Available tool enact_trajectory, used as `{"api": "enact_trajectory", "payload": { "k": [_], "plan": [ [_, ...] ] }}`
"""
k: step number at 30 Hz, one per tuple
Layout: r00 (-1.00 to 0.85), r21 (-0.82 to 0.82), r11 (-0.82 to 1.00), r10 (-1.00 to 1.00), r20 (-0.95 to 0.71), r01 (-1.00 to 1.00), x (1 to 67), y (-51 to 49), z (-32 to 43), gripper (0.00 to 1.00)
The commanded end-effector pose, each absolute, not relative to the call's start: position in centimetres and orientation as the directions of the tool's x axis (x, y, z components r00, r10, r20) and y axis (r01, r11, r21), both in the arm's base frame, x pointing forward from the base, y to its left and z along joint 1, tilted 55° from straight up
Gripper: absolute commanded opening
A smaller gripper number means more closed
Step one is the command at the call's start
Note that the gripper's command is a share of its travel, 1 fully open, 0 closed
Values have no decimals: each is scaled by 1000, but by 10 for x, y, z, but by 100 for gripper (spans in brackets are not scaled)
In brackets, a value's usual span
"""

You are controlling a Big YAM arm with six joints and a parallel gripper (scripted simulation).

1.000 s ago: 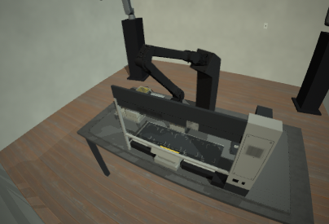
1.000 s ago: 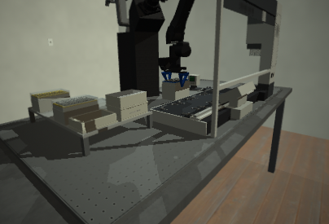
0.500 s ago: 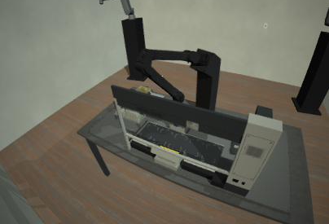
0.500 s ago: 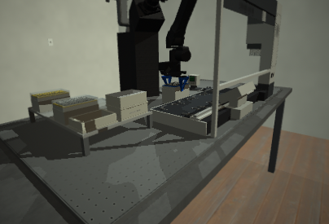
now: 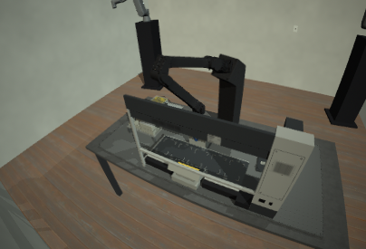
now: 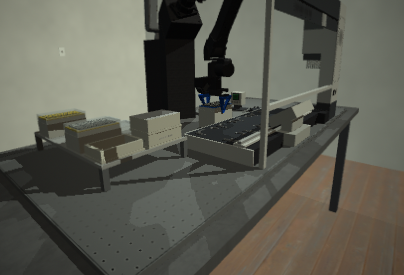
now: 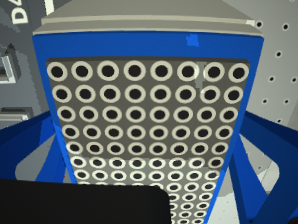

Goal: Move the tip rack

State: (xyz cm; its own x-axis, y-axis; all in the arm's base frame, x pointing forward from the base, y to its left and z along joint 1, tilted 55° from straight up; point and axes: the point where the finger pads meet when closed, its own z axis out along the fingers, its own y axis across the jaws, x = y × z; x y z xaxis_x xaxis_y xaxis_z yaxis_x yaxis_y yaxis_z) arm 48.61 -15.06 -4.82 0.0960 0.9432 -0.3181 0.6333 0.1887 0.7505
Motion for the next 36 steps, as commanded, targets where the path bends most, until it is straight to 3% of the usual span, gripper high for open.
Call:
{"api": "enact_trajectory", "payload": {
  "k": [1,36],
  "plan": [
    [92,741,188,943,-319,645,476,-150,-52,0],
    [102,749,195,938,-331,633,486,-159,-40,0]
  ]
}}
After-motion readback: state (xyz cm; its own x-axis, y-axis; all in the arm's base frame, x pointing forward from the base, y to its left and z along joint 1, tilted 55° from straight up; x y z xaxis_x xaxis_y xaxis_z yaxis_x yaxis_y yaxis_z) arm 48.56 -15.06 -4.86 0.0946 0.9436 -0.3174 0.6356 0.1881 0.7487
